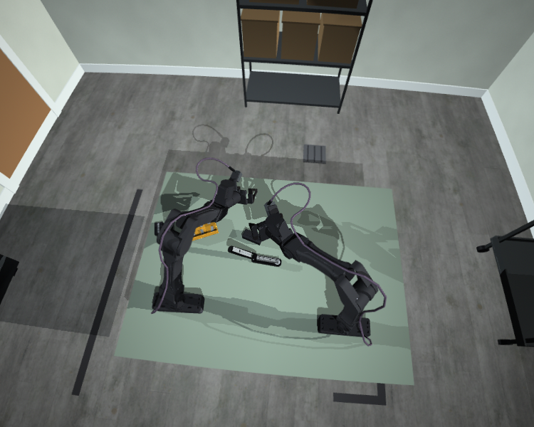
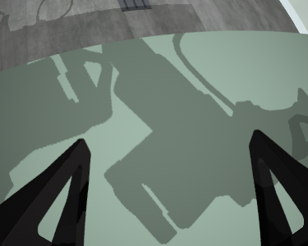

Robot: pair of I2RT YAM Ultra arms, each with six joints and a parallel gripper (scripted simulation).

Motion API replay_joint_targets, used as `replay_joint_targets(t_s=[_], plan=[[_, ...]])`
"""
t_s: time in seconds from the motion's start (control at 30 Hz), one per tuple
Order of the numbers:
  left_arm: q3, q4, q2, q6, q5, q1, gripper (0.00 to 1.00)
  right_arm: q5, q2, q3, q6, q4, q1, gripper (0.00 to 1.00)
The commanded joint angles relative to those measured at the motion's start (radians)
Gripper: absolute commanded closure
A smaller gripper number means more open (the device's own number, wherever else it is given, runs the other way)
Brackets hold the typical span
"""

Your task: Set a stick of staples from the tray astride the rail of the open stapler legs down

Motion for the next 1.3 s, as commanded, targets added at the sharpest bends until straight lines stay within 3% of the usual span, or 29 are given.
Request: replay_joint_targets(t_s=[0.0,0.33,0.4,0.7,0.9,1.27], plan=[[-0.080,-0.025,-0.113,0.033,-0.039,0.027,0.00,-0.025,-0.063,-0.043,-0.148,0.153,0.049,0.00],[-0.378,-0.157,-0.384,0.108,-0.100,0.099,0.00,-0.062,-0.138,-0.174,-0.408,0.403,0.171,0.00],[-0.378,-0.157,-0.384,0.108,-0.100,0.099,0.00,-0.062,-0.138,-0.174,-0.408,0.403,0.171,0.00],[-0.599,-0.318,-0.661,0.194,-0.132,0.208,0.00,-0.092,-0.156,-0.228,-0.464,0.478,0.217,0.00],[-0.668,-0.390,-0.783,0.235,-0.135,0.273,0.00,-0.091,-0.156,-0.224,-0.464,0.478,0.212,0.00],[-0.676,-0.398,-0.832,0.237,-0.124,0.300,0.00,-0.084,-0.146,-0.224,-0.463,0.478,0.211,0.00]])
